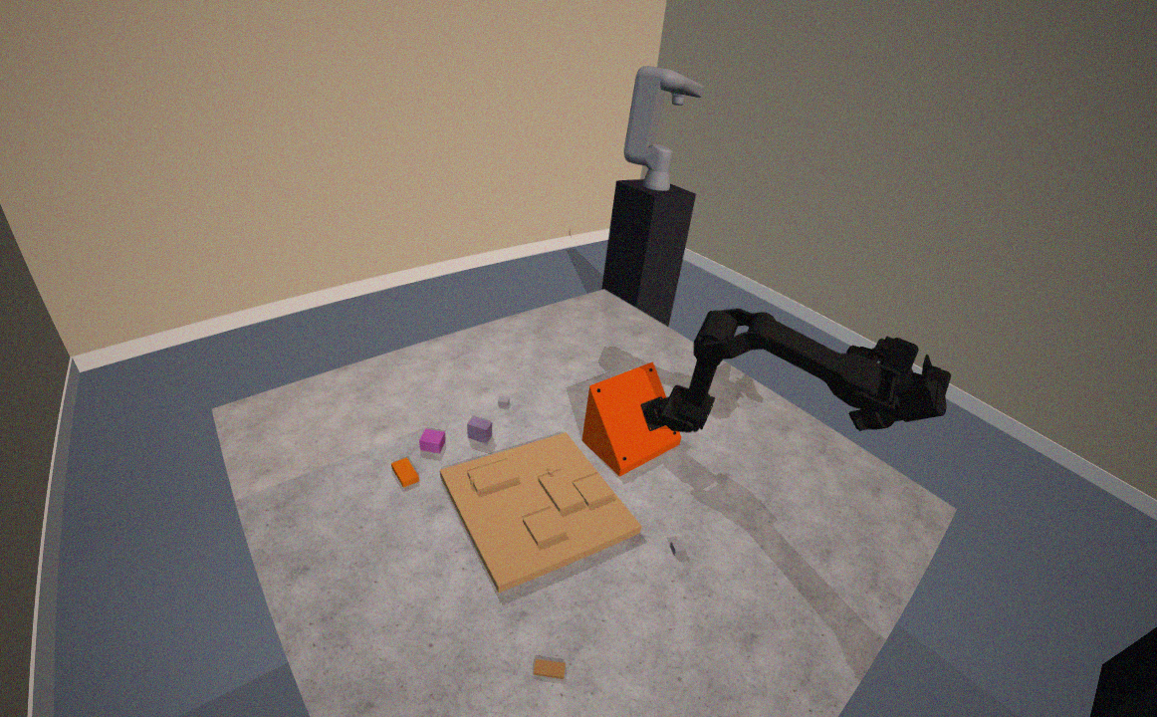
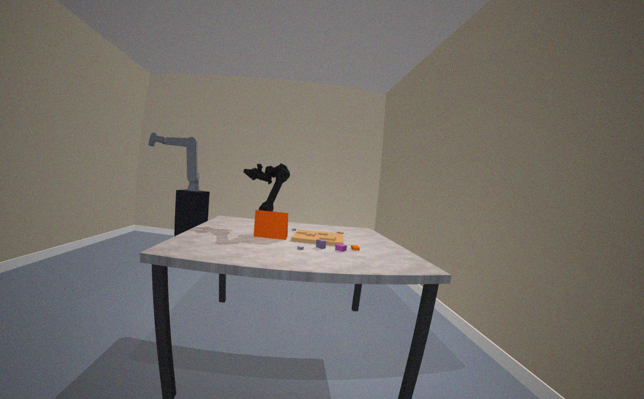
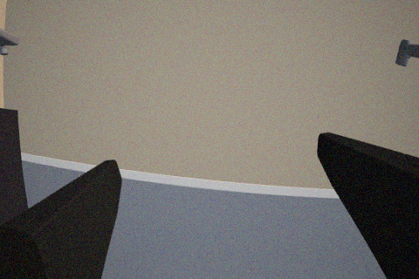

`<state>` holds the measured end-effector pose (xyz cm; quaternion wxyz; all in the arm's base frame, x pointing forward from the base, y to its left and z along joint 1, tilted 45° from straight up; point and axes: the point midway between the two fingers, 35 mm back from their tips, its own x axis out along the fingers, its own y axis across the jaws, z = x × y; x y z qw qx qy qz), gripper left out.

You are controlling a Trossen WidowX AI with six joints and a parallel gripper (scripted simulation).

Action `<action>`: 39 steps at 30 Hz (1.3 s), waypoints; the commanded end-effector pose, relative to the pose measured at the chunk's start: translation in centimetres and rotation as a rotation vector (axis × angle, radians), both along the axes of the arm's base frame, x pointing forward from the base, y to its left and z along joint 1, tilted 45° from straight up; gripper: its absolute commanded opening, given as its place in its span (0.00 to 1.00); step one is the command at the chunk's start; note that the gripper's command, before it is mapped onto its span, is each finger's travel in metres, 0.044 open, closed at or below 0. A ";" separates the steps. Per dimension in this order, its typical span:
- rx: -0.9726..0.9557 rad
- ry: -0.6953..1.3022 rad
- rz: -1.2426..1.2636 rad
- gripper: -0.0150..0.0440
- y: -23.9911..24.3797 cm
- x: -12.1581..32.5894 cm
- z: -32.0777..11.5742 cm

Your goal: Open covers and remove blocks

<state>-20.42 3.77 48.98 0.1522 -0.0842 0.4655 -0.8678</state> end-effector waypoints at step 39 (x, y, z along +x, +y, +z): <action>-0.221 -0.085 -0.568 0.25 14.7 1.8 -3.4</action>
